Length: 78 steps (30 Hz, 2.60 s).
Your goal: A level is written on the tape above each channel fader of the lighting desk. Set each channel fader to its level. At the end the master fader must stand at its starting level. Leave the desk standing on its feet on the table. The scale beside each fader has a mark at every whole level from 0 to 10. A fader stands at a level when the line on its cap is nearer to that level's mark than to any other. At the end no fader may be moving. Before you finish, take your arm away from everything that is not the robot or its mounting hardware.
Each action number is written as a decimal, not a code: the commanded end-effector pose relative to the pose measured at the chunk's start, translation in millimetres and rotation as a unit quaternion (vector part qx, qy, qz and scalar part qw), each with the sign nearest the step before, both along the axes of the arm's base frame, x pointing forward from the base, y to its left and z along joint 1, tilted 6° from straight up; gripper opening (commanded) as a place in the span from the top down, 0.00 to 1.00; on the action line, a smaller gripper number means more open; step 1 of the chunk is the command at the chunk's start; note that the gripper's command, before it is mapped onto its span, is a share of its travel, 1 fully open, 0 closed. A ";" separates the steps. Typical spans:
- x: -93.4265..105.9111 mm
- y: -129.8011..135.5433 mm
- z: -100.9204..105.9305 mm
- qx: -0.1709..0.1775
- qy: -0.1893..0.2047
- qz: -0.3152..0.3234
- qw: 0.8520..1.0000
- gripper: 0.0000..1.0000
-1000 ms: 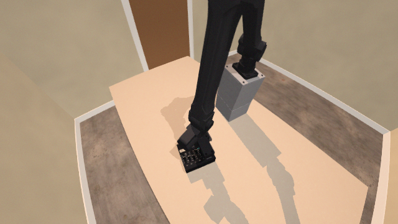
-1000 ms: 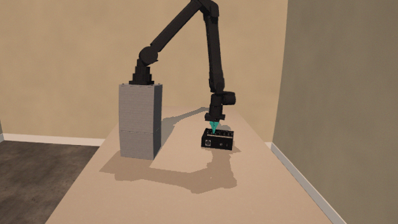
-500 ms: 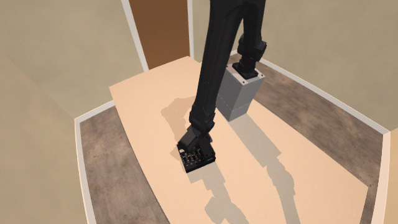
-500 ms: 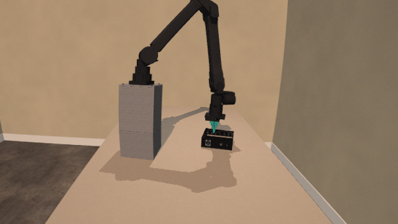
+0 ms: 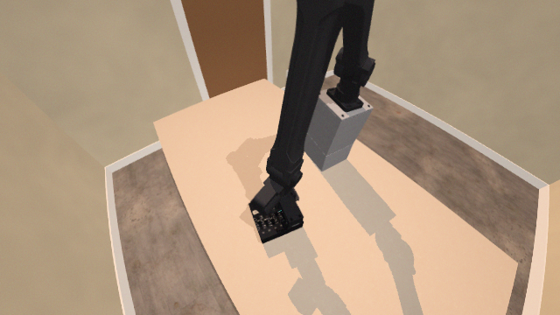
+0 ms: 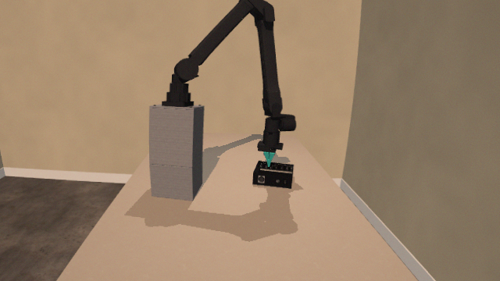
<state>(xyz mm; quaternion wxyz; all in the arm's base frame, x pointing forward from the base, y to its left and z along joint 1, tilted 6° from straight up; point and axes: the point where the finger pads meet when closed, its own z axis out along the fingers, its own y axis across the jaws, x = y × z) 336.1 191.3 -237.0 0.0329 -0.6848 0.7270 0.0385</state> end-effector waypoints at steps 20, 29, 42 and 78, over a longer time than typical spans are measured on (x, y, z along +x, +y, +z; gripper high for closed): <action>9.9 14.1 7.3 0.009 -0.010 0.003 1.000 1.00; 10.0 14.8 7.4 0.009 -0.010 0.002 1.000 1.00; 10.4 20.9 8.3 0.009 -0.010 0.002 1.000 1.00; 8.2 6.7 6.0 0.009 -0.011 0.001 1.000 1.00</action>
